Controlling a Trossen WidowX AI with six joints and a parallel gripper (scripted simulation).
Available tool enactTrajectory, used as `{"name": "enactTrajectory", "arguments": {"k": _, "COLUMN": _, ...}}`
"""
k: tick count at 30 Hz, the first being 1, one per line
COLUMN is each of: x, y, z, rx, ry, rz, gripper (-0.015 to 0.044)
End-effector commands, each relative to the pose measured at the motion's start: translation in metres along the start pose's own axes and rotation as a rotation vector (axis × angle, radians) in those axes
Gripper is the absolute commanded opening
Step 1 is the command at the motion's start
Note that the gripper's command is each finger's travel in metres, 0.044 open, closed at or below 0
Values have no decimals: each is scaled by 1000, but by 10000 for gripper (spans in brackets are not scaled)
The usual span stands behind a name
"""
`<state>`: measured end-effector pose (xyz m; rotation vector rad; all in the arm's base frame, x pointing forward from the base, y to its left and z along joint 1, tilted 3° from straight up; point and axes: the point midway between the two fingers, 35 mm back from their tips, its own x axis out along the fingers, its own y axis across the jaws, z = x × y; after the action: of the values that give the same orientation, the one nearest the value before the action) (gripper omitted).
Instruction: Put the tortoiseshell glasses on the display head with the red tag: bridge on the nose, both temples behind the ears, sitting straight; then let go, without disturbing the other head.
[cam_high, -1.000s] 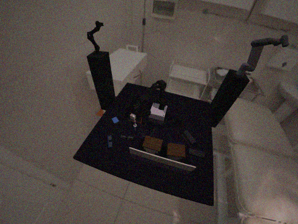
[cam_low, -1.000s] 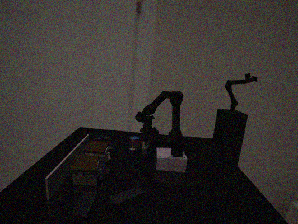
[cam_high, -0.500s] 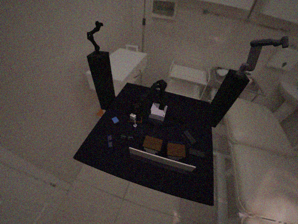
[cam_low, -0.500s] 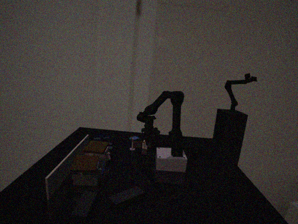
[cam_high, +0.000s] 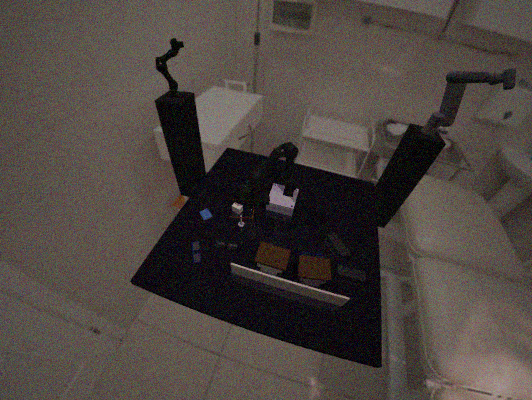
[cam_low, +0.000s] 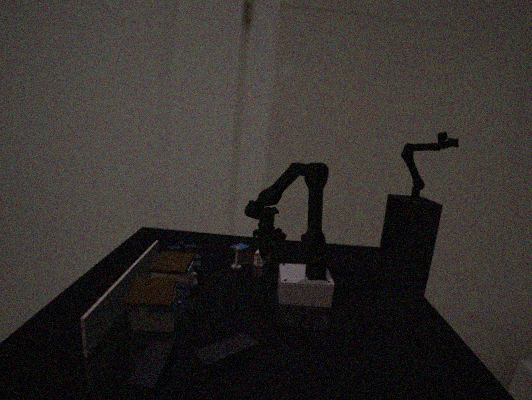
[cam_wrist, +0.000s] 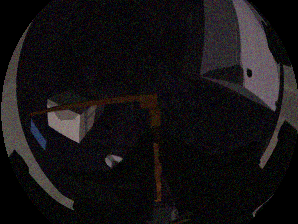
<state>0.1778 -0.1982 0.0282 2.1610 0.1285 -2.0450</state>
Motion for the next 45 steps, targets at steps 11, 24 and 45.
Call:
{"name": "enactTrajectory", "arguments": {"k": 11, "x": 1, "y": -1, "z": -4, "rx": 3, "ry": -1, "rz": -3, "gripper": 0}}
{"name": "enactTrajectory", "arguments": {"k": 24, "x": -37, "y": 1, "z": -11, "rx": 3, "ry": 0, "rz": -2, "gripper": 0}}
{"name": "enactTrajectory", "arguments": {"k": 45, "x": -59, "y": -38, "z": -53, "rx": 3, "ry": 3, "rz": -9, "gripper": 0}}
